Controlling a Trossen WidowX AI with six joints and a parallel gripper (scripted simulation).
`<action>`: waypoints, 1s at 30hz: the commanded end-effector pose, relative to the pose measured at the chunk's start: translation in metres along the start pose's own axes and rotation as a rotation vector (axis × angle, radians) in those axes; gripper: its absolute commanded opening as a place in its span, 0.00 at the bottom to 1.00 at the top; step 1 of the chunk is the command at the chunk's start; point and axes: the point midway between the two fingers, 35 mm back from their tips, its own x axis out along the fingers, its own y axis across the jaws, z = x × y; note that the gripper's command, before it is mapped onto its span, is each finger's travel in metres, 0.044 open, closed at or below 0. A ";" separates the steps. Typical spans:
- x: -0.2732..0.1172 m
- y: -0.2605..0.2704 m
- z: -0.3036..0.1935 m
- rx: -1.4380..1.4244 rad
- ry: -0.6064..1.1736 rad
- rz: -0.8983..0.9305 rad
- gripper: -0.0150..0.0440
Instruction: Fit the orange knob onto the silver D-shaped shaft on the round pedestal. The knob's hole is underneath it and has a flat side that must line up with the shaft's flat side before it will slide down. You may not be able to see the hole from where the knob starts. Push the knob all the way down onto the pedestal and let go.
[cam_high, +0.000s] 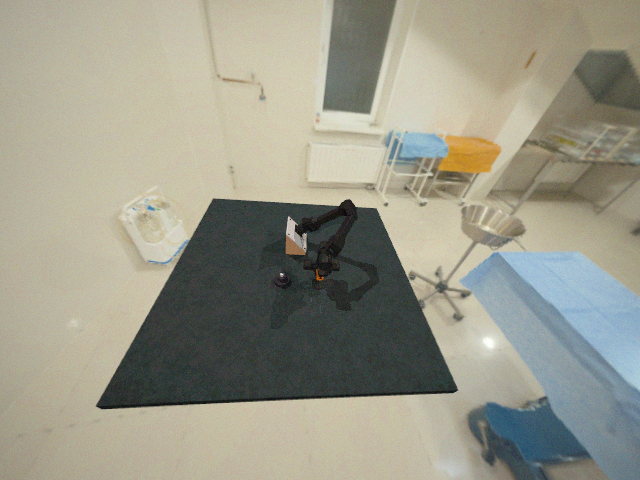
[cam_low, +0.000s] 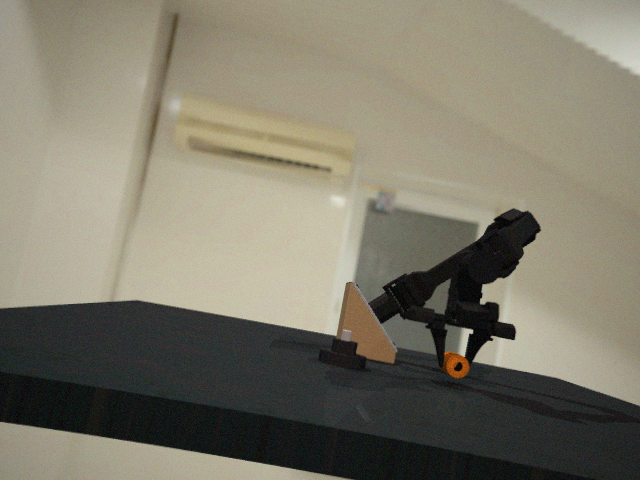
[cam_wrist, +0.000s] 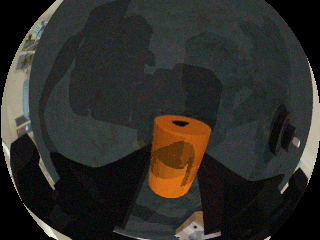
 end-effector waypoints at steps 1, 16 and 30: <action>0.000 0.001 0.000 0.063 0.000 0.002 0.56; 0.000 0.001 0.000 0.534 0.001 0.002 0.56; 0.000 0.001 0.000 0.831 0.001 0.002 0.56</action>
